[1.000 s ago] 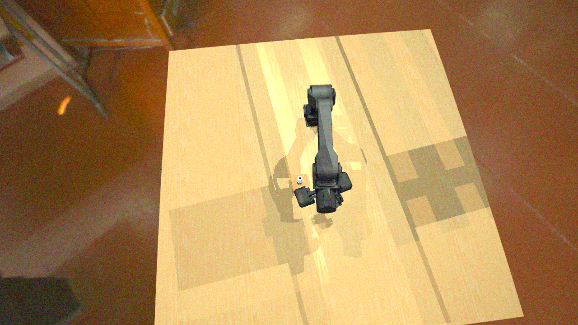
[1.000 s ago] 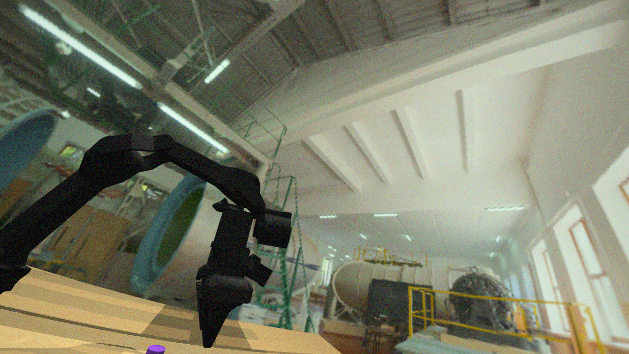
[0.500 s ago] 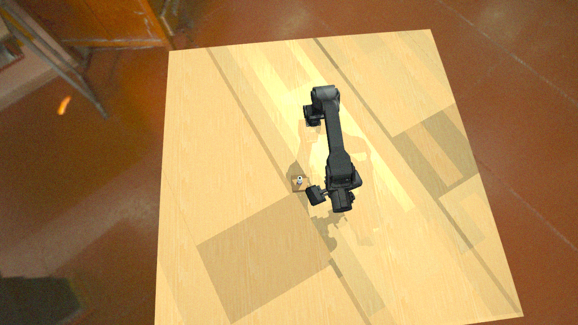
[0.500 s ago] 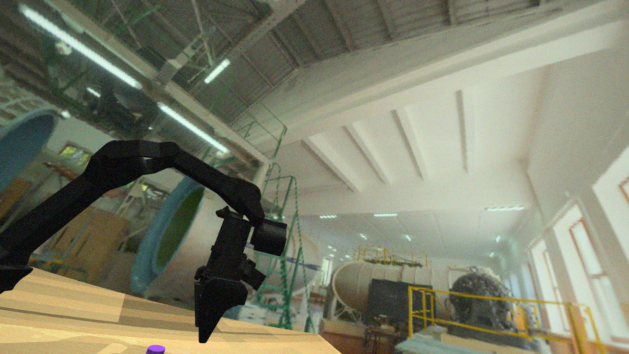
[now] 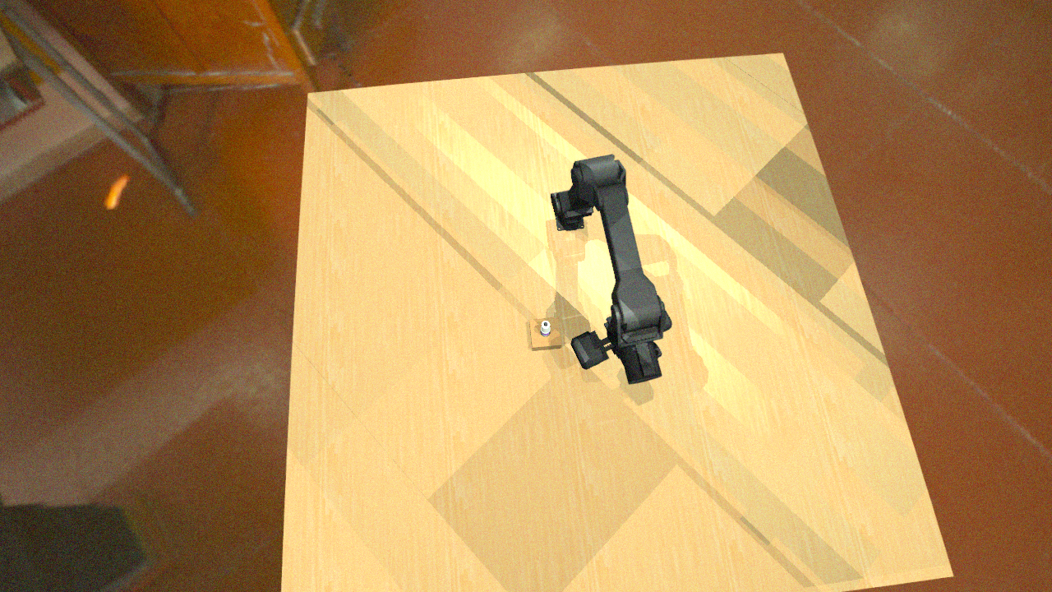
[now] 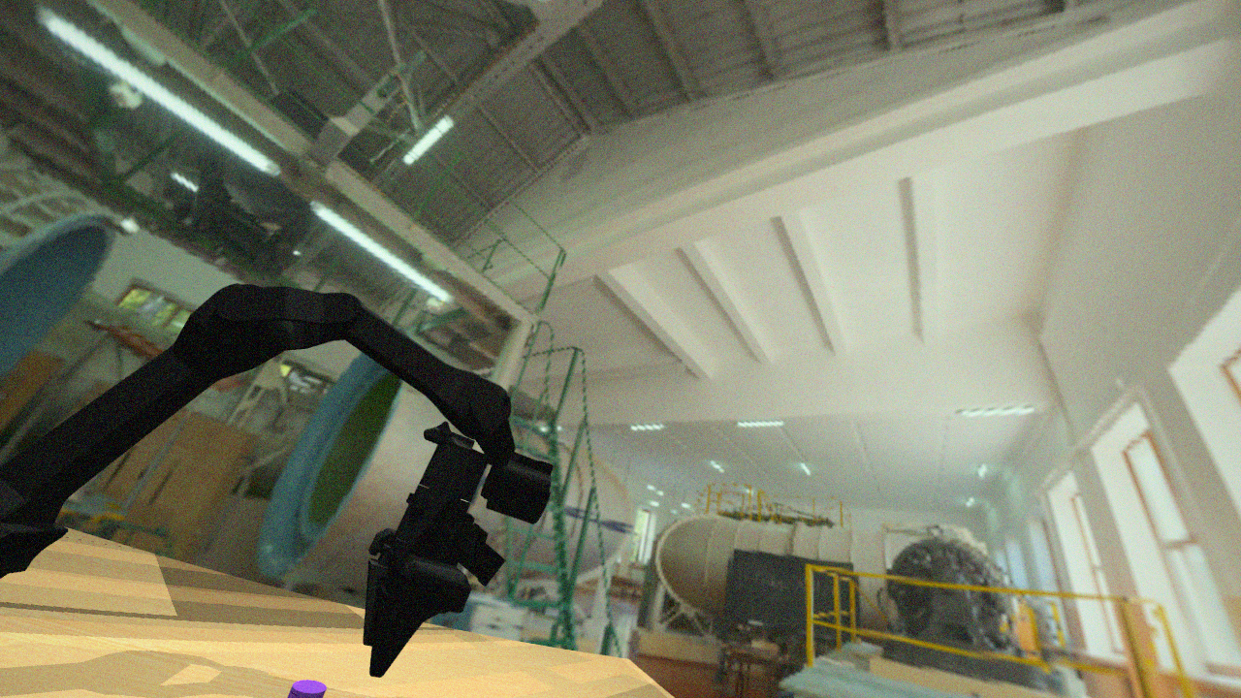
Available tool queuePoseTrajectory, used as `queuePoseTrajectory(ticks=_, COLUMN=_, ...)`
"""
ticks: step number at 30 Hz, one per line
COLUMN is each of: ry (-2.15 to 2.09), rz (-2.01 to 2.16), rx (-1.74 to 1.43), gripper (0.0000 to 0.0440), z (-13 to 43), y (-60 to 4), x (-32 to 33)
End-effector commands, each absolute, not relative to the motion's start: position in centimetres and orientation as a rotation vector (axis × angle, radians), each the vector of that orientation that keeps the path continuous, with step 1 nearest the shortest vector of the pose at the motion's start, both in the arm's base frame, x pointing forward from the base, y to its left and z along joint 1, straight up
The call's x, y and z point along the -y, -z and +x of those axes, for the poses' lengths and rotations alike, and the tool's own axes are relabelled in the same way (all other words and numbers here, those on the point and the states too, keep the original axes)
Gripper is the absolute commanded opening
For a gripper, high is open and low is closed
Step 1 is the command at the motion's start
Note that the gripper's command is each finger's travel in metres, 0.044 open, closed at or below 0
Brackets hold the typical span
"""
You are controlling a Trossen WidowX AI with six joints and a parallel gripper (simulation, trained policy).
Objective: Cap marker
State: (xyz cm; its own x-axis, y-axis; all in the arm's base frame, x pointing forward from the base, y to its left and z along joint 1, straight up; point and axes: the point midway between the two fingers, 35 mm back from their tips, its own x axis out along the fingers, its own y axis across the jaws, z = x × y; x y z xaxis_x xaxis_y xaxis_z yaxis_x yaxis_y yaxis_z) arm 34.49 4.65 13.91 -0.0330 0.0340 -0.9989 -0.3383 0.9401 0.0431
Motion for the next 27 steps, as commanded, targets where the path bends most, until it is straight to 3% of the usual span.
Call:
queuePoseTrajectory(ticks=1, ry=-0.314, rz=-0.262, rx=-1.618, gripper=0.0311, z=33.6, y=-13.2, x=-5.3)
queuePoseTrajectory(ticks=27, ry=-0.444, rz=-0.405, rx=-1.718, gripper=0.0277, z=30.2, y=-9.7, x=-8.3)
